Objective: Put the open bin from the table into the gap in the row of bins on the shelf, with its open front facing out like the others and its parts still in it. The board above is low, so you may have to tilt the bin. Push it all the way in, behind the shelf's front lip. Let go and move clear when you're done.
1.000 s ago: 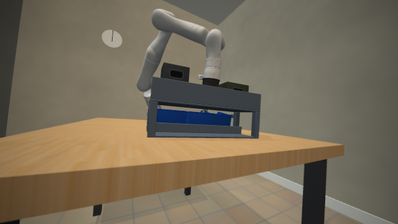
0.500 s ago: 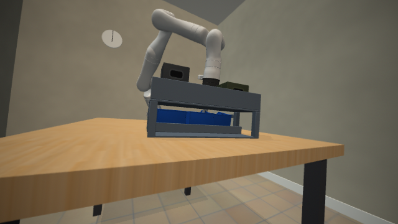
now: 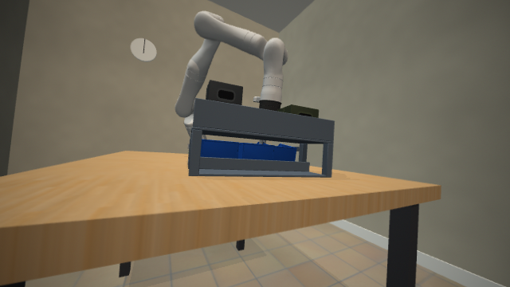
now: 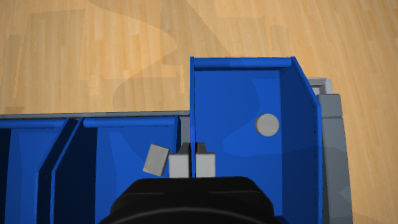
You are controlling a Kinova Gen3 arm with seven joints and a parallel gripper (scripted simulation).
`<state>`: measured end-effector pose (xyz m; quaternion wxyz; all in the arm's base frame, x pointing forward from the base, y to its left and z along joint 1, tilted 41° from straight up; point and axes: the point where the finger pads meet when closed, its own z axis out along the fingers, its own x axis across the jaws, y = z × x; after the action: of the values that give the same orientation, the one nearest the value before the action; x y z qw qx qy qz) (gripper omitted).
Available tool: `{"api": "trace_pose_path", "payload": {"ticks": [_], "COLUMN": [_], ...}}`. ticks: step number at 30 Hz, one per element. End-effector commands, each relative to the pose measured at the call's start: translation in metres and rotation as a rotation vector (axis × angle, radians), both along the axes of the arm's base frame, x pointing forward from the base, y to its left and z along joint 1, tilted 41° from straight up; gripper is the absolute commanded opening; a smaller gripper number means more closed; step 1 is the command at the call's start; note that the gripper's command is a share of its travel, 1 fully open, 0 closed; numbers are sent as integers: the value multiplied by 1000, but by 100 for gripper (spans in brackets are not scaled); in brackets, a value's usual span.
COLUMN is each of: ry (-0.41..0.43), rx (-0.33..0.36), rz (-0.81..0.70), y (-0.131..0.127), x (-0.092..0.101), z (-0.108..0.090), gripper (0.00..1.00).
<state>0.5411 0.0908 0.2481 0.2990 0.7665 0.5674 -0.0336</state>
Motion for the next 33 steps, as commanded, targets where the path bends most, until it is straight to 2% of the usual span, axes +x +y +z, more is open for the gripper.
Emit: {"api": "trace_pose_path", "payload": {"ticks": [1,33], "ry": [-4,-17], "rx": [0,-5], "rz": [5,12], "y": [2,1], "x": [-1,-1], "z": [1,-1], "gripper": [0,0]}}
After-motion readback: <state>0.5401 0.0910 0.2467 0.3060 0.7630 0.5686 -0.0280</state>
